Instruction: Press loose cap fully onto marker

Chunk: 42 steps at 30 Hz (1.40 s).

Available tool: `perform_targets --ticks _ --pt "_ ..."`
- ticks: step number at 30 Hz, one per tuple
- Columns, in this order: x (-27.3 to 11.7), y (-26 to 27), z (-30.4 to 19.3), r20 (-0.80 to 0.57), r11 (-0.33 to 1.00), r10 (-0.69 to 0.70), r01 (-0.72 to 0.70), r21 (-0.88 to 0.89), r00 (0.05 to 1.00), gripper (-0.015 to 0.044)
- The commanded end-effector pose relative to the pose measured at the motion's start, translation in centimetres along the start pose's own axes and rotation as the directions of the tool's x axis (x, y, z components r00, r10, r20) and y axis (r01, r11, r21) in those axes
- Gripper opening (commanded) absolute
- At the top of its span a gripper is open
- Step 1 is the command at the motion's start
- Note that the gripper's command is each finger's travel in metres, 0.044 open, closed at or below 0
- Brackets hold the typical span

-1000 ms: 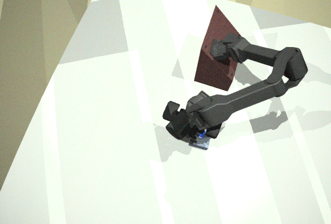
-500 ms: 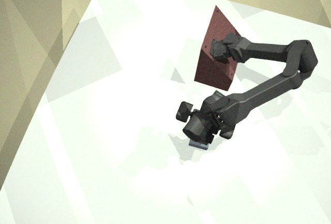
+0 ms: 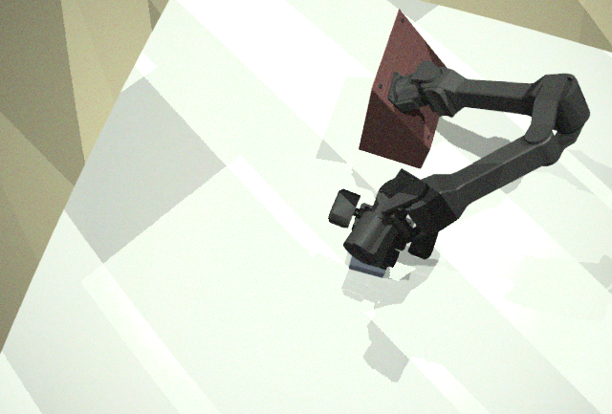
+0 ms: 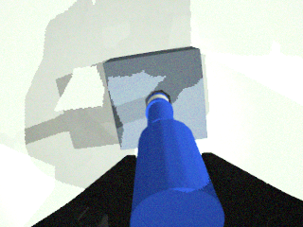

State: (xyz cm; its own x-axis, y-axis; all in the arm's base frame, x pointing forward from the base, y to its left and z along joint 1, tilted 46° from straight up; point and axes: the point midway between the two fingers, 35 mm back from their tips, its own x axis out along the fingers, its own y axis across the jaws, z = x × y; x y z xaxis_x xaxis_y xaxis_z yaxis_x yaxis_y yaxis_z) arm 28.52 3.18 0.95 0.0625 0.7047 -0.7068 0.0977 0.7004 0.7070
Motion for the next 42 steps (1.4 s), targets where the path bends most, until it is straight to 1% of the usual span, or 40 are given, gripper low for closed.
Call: perform_targets --ticks 1,29,38,42 --pt "0.7 0.1 0.0 -0.001 1.000 0.005 -0.005 0.004 1.000 0.0000" --pt "5.1 0.1 -0.1 -0.001 1.000 0.007 -0.007 0.004 1.000 0.0000" --pt "5.2 0.2 -0.1 -0.001 1.000 0.008 -0.008 0.004 1.000 0.0000" --pt "5.1 0.1 -0.1 -0.002 1.000 0.004 -0.004 0.001 1.000 0.0105"
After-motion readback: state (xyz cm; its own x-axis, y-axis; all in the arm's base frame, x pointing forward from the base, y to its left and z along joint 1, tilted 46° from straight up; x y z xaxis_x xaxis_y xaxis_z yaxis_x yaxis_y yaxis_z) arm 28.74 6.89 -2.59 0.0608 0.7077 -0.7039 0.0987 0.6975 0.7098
